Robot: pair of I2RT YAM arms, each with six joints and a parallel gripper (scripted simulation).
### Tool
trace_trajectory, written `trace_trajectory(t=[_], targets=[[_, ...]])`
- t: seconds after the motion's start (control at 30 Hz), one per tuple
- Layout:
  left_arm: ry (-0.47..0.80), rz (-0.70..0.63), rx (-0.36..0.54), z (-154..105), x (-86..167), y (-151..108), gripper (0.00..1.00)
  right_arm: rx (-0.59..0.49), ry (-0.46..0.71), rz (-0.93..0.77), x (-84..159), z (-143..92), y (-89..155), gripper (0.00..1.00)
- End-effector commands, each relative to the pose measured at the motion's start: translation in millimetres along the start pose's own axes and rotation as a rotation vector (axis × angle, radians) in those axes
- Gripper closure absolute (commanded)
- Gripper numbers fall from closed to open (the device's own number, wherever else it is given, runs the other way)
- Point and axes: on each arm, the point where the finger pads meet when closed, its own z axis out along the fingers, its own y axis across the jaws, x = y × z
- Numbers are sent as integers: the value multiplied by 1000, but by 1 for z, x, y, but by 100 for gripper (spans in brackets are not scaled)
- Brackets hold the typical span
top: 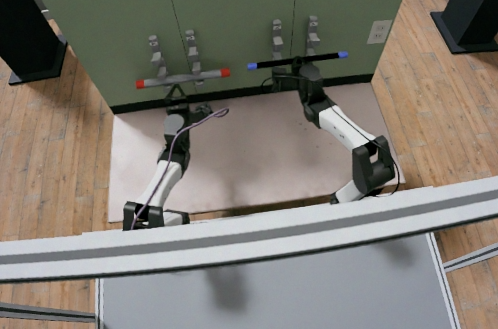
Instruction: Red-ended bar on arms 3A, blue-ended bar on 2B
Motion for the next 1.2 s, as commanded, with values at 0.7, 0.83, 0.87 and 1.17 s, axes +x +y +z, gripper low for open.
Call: trace_trajectory(t=[0.7, 0.83, 0.87, 1.17], targets=[[3, -12, -30, -2, 0, 16, 0, 176, -9, 42, 1, 31, -78, 100], [3, -12, -30, -2, 0, 16, 0, 176, -9, 42, 1, 33, -82, 100], [3, -12, -30, -2, 0, 16, 0, 176, -9, 42, 1, 33, -82, 100], [3, -12, -30, -2, 0, 16, 0, 176, -9, 42, 1, 37, -88, 100]])
